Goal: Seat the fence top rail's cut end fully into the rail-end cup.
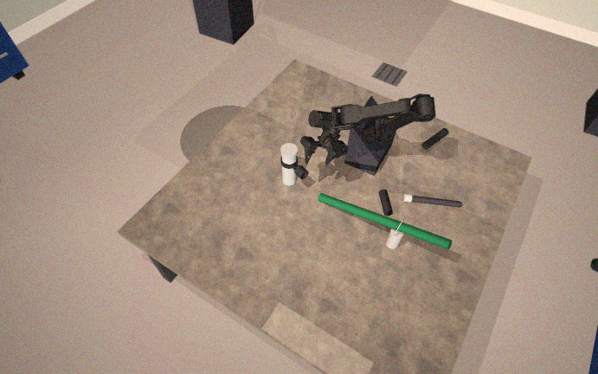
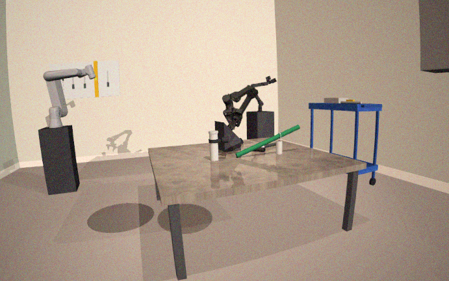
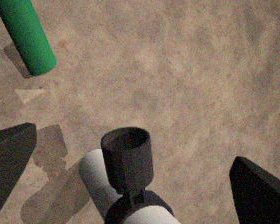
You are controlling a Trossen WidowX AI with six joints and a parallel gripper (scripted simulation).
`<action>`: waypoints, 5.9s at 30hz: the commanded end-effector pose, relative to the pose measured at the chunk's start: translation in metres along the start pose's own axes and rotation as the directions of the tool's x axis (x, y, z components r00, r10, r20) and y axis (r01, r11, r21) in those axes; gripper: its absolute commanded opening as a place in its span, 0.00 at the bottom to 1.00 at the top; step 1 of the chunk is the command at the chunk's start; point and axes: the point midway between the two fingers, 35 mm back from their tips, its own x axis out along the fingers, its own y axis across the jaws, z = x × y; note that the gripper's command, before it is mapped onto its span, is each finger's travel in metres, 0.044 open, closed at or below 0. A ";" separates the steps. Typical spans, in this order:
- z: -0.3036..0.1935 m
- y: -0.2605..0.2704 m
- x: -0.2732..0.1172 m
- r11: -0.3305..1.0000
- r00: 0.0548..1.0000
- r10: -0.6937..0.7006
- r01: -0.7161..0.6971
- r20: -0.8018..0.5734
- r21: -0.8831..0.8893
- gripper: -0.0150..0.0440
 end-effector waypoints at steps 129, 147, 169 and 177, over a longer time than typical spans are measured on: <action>-0.058 0.026 0.107 0.859 0.997 0.029 0.008 0.066 -0.512 0.25; -0.056 0.025 0.108 0.868 0.998 0.027 0.008 0.064 -0.496 0.25; -0.048 0.024 0.101 0.867 0.998 0.027 0.008 0.063 -0.497 0.92; -0.029 0.024 0.085 0.866 0.998 0.027 0.007 0.062 -0.500 1.00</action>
